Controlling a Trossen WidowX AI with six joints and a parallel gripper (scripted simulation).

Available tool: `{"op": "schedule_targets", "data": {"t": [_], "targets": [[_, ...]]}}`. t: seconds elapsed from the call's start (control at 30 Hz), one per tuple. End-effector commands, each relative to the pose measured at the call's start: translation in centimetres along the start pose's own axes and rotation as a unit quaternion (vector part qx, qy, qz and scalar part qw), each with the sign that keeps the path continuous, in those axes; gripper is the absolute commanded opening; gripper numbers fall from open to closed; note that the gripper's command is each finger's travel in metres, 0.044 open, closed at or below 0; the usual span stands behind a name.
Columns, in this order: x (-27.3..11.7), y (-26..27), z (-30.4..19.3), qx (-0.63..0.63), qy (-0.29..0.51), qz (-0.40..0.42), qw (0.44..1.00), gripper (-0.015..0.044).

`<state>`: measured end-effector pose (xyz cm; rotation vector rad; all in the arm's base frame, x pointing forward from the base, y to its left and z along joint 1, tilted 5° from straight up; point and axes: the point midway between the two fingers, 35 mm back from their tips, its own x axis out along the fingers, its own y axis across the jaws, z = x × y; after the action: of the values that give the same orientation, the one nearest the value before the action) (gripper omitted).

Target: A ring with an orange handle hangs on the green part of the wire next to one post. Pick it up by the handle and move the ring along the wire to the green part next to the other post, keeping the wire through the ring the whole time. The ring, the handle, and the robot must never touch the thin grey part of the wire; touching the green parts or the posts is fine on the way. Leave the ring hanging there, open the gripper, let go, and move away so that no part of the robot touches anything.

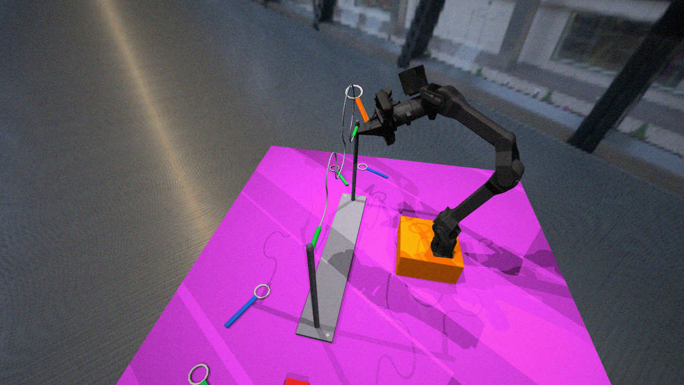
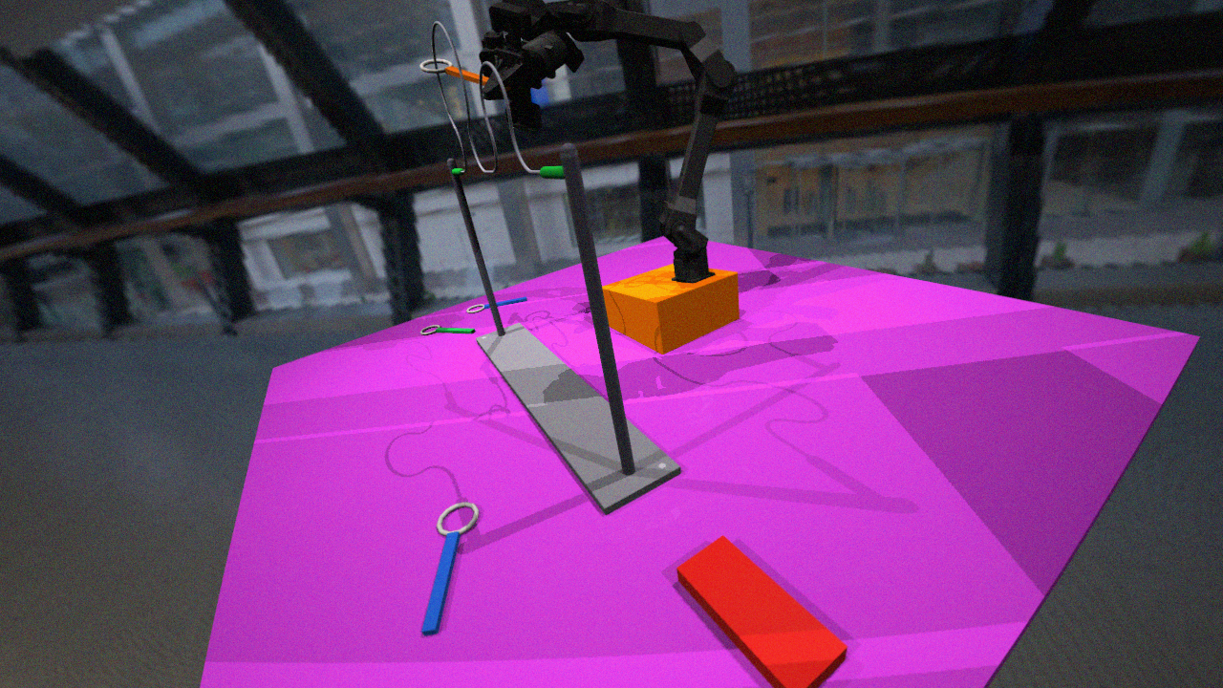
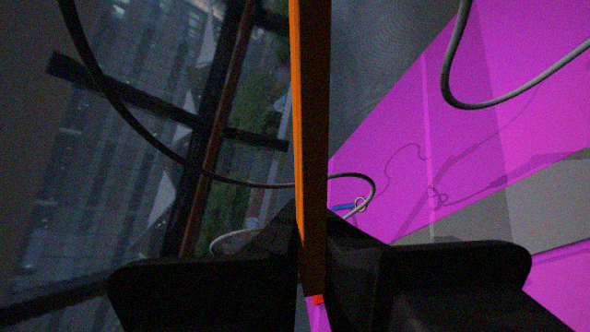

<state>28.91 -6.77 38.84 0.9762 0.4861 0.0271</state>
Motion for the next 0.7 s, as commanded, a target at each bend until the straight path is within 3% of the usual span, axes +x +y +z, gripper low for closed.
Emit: {"op": "schedule_targets", "data": {"t": [0.0, 0.67], "targets": [[0.09, -0.18, 0.08, -0.024, -0.003, -0.015, 1.0, -0.015], [0.12, -1.04, 0.21, -0.132, -0.017, -0.081, 0.988, -0.015]]}}
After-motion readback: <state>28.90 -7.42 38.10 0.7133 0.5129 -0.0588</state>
